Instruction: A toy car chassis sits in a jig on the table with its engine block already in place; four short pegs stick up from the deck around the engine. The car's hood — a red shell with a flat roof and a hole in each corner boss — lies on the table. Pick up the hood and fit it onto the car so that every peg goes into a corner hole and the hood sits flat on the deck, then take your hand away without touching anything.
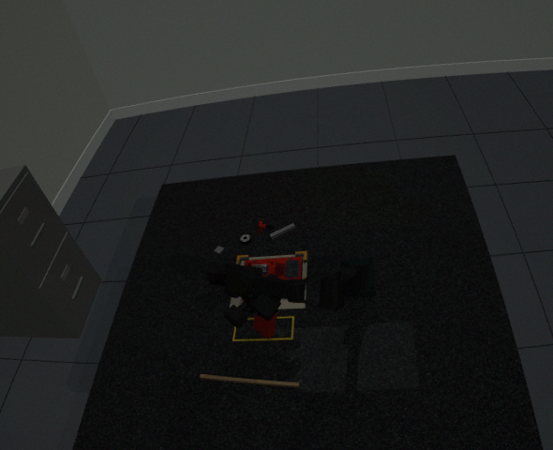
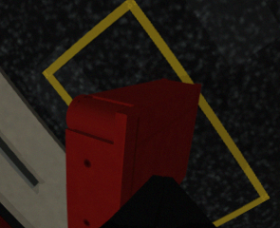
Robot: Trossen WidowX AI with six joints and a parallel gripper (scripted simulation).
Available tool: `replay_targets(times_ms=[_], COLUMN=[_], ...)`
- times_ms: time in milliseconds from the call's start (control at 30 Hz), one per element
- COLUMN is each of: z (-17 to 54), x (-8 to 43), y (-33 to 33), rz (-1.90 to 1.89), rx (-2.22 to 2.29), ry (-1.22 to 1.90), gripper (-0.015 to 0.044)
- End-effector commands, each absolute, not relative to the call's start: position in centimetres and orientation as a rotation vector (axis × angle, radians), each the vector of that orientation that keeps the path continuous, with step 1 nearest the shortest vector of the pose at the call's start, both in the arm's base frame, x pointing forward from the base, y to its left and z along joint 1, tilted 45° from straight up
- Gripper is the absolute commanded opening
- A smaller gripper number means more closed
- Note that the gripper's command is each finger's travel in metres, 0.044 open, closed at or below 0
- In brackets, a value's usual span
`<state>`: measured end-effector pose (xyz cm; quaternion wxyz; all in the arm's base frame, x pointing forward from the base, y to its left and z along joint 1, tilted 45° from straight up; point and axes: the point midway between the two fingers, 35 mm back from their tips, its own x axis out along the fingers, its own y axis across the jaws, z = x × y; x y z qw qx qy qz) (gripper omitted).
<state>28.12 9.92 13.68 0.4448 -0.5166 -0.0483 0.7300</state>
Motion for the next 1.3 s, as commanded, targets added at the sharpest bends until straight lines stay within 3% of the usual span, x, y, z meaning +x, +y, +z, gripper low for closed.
replay_targets(times_ms=[0, 500, 1233, 1267], z=[13.5, 19.0, 18.8, 18.8], x=[27.9, 28.4, 28.4, 28.4], y=[9.7, 4.3, 4.6, 4.6], rz=[1.809, 1.748, 1.739, 1.737], rx=[-1.287, -1.236, -1.248, -1.24], ry=[-0.12, -0.023, -0.032, -0.023], gripper=[0.0, 0.0, 0.0, 0.0026])
